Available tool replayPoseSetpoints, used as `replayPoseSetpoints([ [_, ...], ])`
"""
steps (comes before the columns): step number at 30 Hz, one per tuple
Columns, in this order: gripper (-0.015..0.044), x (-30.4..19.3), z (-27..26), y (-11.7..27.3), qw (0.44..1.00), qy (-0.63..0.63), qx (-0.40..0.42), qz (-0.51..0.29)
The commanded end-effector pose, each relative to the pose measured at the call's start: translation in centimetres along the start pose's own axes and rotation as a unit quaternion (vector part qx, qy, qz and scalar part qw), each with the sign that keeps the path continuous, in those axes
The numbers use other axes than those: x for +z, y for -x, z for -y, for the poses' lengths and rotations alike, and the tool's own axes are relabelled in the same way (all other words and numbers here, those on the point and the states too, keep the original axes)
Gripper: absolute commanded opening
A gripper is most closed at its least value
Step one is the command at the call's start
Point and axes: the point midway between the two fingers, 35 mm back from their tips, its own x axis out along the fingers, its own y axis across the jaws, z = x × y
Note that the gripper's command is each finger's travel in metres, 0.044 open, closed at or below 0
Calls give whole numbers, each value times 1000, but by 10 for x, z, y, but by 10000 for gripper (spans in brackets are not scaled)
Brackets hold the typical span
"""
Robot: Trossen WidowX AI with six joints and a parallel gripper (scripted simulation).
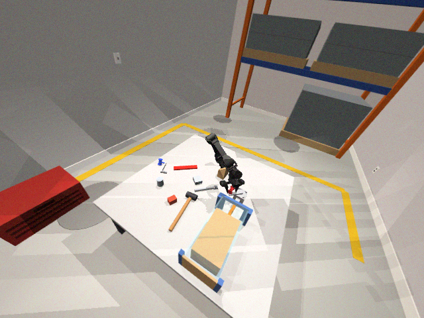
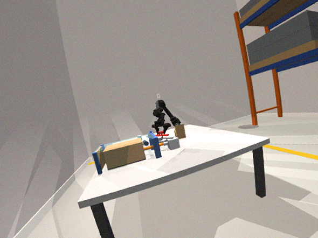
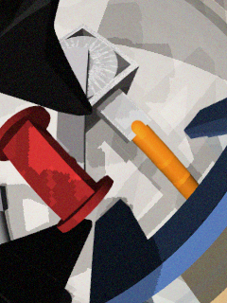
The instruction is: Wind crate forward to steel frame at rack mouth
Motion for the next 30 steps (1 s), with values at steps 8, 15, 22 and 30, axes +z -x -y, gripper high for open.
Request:
replayPoseSetpoints([
  [8,0,0,-1,0,1000,0,4,0],
  [15,0,0,-1,0,1000,0,4,0],
  [22,0,0,-1,0,1000,0,4,0],
  [30,52,0,0,0,1000,0,0,0],
])
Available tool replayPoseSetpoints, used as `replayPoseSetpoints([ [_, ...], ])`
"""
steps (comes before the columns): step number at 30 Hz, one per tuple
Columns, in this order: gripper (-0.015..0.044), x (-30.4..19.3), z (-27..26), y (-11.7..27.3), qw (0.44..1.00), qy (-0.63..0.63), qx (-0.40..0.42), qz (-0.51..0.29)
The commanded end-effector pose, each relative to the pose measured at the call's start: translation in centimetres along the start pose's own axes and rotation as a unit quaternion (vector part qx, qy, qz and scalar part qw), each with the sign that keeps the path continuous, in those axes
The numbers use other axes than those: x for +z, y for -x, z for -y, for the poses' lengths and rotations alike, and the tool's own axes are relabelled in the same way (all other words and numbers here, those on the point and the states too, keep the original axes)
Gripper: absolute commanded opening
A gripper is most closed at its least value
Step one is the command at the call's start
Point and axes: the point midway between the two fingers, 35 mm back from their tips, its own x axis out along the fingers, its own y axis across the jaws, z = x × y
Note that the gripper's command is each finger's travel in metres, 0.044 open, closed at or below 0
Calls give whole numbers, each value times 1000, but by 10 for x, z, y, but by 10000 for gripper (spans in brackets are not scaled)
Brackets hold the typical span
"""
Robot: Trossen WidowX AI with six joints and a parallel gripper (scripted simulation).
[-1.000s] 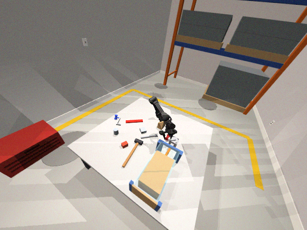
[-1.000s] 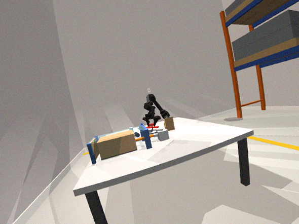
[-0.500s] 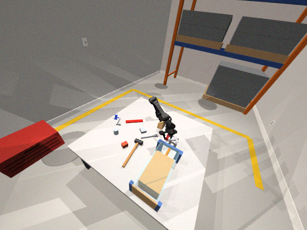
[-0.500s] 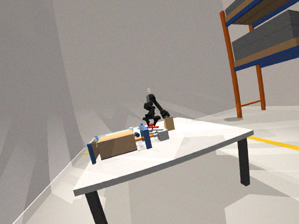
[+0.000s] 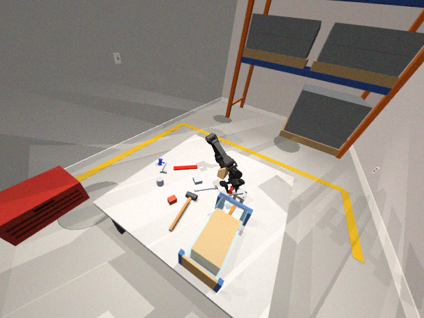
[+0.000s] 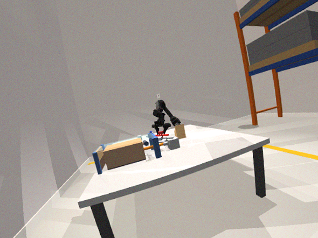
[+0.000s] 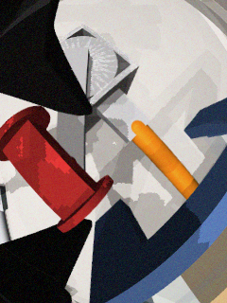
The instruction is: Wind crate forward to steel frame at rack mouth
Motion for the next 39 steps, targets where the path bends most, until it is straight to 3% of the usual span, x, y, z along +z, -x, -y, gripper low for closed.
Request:
replayPoseSetpoints([
  [1,79,0,0,0,1000,0,0,0],
  [14,420,0,0,0,1000,0,0,0],
  [19,440,0,0,0,1000,0,0,0],
  [27,230,26,0,57,1000,0,1,0],
  [35,20,27,0,60,1000,0,1,0],
  [39,0,27,0,60,1000,0,1,0],
])
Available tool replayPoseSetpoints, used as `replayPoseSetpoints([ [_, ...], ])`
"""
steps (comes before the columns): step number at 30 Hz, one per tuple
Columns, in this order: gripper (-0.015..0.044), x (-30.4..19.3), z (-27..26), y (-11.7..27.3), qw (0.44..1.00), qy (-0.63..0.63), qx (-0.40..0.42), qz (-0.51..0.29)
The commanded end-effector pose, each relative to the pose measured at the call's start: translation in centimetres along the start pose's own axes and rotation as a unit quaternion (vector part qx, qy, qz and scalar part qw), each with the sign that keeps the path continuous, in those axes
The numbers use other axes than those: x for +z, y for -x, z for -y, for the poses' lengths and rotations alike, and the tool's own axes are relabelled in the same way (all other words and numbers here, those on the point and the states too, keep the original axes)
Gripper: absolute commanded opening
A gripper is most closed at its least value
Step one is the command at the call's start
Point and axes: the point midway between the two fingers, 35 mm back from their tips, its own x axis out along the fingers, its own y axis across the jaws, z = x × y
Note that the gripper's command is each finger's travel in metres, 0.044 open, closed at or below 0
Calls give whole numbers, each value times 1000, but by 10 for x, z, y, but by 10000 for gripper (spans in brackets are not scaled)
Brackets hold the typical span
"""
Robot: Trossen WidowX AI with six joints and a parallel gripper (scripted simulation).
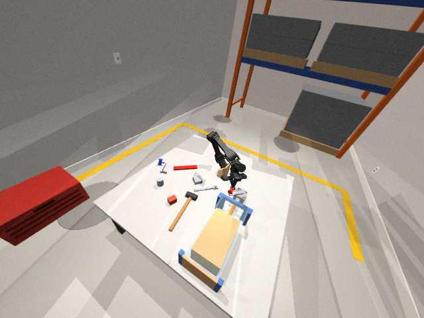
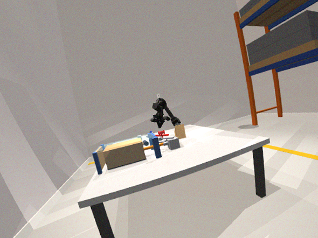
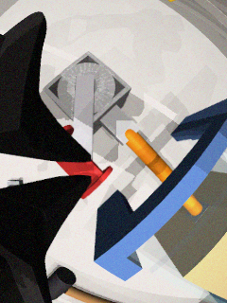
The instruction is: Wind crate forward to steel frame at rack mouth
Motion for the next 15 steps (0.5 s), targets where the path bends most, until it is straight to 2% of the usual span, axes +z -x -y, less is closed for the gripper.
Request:
replayPoseSetpoints([
  [1,0,2,0,3,1000,-3,2,2],
  [11,0,2,0,3,1000,-3,2,-3],
  [15,0,3,-1,2,999,-2,5,-35],
])
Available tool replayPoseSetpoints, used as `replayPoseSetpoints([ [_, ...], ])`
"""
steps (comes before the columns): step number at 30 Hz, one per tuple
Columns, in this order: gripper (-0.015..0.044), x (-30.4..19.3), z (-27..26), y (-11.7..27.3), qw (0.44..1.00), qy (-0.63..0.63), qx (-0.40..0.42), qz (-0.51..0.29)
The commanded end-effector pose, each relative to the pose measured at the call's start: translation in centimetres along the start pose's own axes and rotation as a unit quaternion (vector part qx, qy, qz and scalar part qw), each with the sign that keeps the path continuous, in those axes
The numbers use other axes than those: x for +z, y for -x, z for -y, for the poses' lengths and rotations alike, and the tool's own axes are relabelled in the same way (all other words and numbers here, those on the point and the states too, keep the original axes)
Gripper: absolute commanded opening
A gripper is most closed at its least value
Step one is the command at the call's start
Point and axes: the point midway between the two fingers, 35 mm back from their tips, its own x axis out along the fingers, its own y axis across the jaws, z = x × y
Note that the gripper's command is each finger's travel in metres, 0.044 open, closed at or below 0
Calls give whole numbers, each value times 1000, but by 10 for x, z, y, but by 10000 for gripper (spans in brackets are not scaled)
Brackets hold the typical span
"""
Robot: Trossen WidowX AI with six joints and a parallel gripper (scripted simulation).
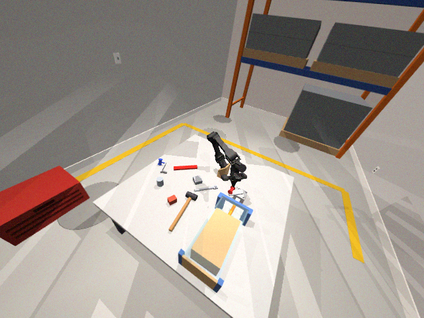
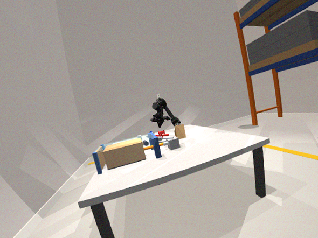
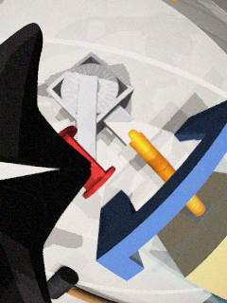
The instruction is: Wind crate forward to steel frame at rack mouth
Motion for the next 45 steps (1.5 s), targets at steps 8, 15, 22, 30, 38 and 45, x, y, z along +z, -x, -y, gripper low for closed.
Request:
replayPoseSetpoints([
  [8,0,3,-1,-1,991,-1,6,-137],
  [15,0,2,0,-1,982,0,4,-188],
  [22,0,2,0,-2,980,1,3,-200],
  [30,0,1,0,-3,980,3,4,-200],
  [38,157,3,-1,-1,970,-199,-106,-90],
  [45,341,3,-2,5,921,-357,-152,18],
])
